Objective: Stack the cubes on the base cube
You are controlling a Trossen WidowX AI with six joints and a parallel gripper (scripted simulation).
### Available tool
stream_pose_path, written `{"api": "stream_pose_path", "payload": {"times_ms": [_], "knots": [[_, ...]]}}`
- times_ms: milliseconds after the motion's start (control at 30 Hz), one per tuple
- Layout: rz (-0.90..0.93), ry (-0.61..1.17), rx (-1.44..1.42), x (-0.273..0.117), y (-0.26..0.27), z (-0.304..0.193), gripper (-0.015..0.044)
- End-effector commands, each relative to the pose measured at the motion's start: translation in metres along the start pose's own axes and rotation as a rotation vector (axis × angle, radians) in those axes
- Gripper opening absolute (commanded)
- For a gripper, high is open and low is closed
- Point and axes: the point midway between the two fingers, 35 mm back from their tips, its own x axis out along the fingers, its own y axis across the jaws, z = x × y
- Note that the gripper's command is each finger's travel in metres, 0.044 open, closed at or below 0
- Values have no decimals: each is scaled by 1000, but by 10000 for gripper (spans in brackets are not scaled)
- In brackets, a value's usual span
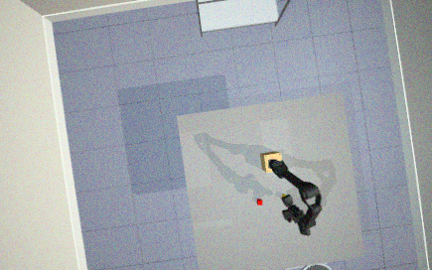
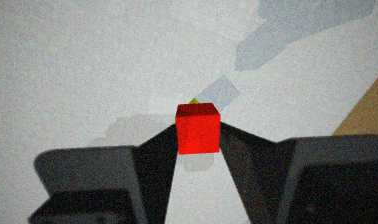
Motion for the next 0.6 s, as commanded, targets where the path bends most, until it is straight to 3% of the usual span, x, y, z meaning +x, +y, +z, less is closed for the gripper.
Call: {"api": "stream_pose_path", "payload": {"times_ms": [0, 567], "knots": [[-4, -1, 43, 2, -2, -2, 105], [-4, -1, 49, 21, -2, -1, 105]]}}
